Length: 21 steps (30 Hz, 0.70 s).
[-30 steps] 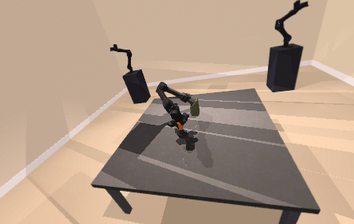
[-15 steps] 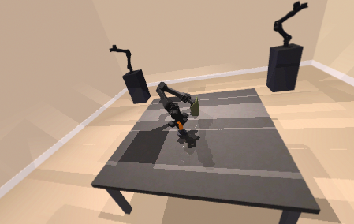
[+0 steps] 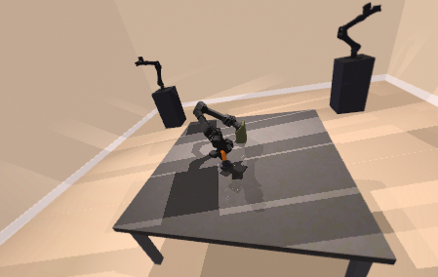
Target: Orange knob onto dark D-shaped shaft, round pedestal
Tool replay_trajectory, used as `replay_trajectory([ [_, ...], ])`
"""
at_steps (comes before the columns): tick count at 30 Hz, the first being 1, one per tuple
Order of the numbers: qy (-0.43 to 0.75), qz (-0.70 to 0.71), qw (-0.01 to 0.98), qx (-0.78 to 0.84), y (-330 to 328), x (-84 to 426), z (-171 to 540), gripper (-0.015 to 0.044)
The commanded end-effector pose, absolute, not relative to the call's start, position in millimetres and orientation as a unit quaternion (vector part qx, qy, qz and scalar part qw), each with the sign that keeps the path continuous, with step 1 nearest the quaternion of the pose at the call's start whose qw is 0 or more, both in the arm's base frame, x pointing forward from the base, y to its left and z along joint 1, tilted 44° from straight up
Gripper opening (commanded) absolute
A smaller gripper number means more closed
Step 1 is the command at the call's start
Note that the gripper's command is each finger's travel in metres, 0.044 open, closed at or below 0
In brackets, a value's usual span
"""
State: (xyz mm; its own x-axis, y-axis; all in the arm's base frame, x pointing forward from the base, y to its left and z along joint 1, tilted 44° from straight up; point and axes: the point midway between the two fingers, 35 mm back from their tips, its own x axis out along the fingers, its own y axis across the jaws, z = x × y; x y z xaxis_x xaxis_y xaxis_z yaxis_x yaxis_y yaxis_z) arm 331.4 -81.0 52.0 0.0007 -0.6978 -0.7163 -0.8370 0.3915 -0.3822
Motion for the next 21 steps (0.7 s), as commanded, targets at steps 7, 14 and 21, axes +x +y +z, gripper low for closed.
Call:
replay_trajectory([
  [7, 0.7, 0.077, 0.45, -0.549, -82.5, 333.1, 51.9, 0.0],
  [14, 0.7, 0.077, 0.45, -0.549, -82.4, 332.7, 51.7, 0.0],
  [21, 0.7, 0.08, 0.448, -0.551, -79.0, 330.9, 55.1, 0.0],
])
